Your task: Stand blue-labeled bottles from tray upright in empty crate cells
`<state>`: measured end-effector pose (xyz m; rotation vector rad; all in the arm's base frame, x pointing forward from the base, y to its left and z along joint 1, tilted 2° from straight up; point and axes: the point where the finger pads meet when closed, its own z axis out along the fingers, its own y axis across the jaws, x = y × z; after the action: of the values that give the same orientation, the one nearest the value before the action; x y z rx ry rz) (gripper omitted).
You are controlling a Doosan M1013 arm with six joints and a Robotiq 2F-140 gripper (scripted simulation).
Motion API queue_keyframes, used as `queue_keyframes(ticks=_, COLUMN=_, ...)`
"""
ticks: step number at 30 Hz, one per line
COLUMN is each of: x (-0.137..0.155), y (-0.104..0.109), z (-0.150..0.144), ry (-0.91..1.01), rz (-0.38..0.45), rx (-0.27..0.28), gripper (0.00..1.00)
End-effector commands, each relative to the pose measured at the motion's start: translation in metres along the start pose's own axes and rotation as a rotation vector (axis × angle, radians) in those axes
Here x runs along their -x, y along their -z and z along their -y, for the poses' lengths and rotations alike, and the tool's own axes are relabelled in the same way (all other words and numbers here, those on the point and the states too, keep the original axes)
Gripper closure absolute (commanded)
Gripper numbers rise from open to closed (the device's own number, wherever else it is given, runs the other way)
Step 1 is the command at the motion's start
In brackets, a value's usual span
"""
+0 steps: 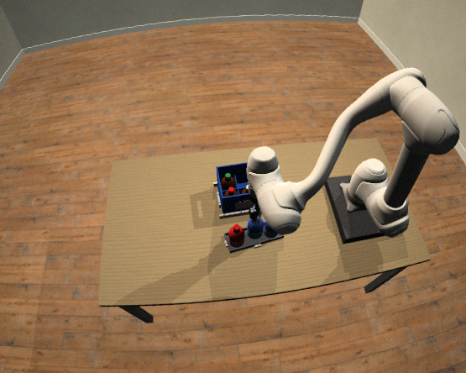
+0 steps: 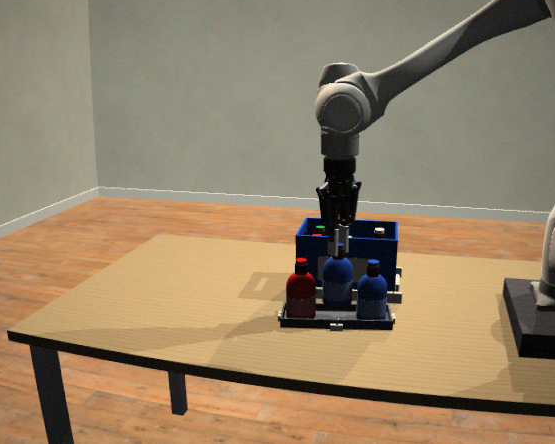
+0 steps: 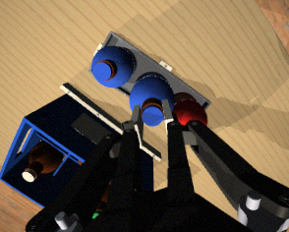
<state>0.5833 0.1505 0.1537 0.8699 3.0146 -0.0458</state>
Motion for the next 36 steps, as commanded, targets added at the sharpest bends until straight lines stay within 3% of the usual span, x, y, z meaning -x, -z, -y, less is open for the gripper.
queue_keyframes(ticks=1, x=0.000, y=0.002, z=0.000, ry=0.000, rz=0.000, rx=0.000, gripper=1.00)
queue_keyframes(ticks=36, x=0.000, y=0.034, z=0.000, ry=0.000, rz=0.000, rx=0.000, gripper=1.00)
